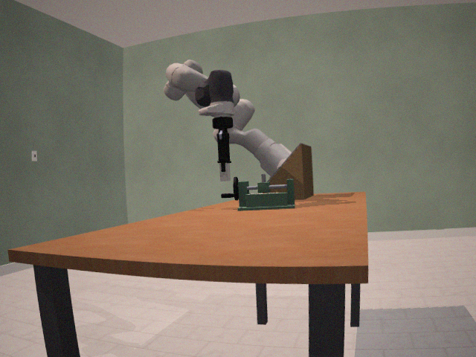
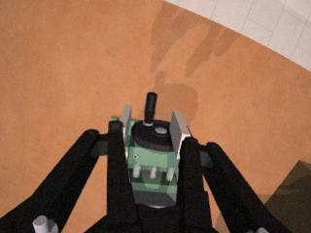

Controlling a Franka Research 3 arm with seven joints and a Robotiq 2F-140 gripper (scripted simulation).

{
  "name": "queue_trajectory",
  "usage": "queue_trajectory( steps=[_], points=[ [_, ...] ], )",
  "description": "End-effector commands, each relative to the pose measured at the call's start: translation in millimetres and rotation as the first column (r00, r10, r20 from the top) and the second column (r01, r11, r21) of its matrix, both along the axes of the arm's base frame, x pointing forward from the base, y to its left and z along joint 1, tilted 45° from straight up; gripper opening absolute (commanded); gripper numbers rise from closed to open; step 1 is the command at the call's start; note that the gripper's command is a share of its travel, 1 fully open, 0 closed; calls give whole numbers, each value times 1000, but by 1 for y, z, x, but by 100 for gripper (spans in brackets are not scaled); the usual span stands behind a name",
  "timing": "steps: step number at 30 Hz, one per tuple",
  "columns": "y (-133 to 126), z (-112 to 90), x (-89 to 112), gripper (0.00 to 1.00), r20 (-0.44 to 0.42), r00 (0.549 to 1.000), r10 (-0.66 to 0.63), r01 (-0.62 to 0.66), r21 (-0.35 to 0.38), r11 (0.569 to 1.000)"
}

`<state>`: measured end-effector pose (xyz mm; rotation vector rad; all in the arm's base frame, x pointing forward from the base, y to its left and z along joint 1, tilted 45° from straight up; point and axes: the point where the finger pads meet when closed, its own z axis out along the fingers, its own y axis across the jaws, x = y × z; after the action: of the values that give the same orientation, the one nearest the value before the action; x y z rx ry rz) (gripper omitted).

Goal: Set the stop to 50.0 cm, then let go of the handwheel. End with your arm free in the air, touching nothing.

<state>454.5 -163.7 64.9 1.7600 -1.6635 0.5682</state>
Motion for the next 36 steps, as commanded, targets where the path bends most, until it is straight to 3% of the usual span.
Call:
queue_trajectory(
  steps=[1, 21, 36],
  points=[
    [-4, -5, -1, 33, 6, 1000, -5, 5, 1, 1000],
    [-43, -44, -7, 33, 6, 1000, -5, 5, 1, 1000],
    [-48, -49, -8, 33, 6, 1000, -5, 5, 1, 1000]
  ],
)
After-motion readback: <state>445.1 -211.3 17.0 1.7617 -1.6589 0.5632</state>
